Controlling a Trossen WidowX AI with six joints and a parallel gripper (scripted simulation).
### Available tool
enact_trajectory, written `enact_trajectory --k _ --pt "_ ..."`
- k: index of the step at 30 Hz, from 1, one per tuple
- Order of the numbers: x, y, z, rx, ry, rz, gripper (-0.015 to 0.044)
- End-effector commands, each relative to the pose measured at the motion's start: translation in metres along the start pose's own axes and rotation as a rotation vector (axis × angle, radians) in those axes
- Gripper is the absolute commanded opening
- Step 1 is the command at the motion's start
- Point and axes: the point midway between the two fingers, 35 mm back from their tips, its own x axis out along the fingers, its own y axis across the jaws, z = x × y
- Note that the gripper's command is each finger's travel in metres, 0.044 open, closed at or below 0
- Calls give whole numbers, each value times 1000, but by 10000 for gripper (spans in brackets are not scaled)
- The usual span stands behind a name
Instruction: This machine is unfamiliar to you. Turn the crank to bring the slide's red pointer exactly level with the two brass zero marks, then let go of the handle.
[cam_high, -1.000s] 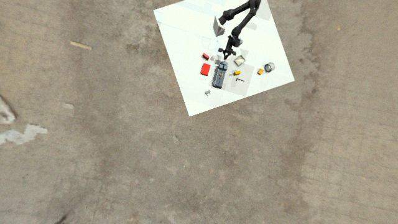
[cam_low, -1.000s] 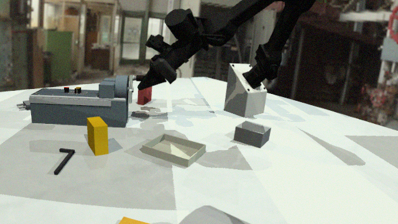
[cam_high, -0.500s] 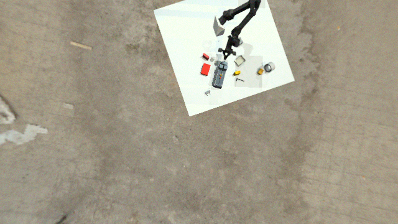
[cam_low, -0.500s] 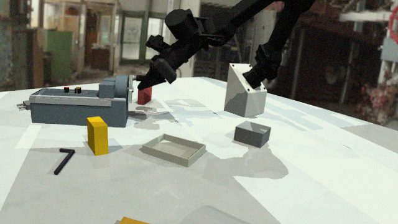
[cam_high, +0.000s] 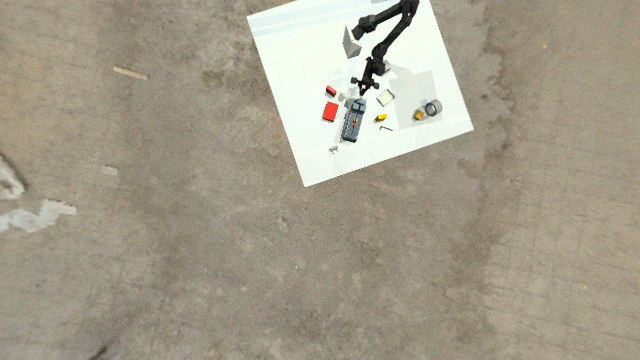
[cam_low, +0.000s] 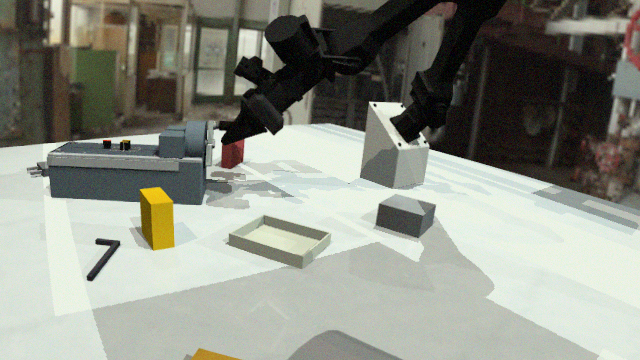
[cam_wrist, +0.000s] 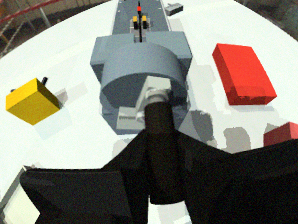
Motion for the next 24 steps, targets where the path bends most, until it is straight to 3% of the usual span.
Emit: enact_trajectory --k 1,24 --pt "2 -9 -2 8 2 -23 0" --pt "4 -12 -4 8 2 -23 0"
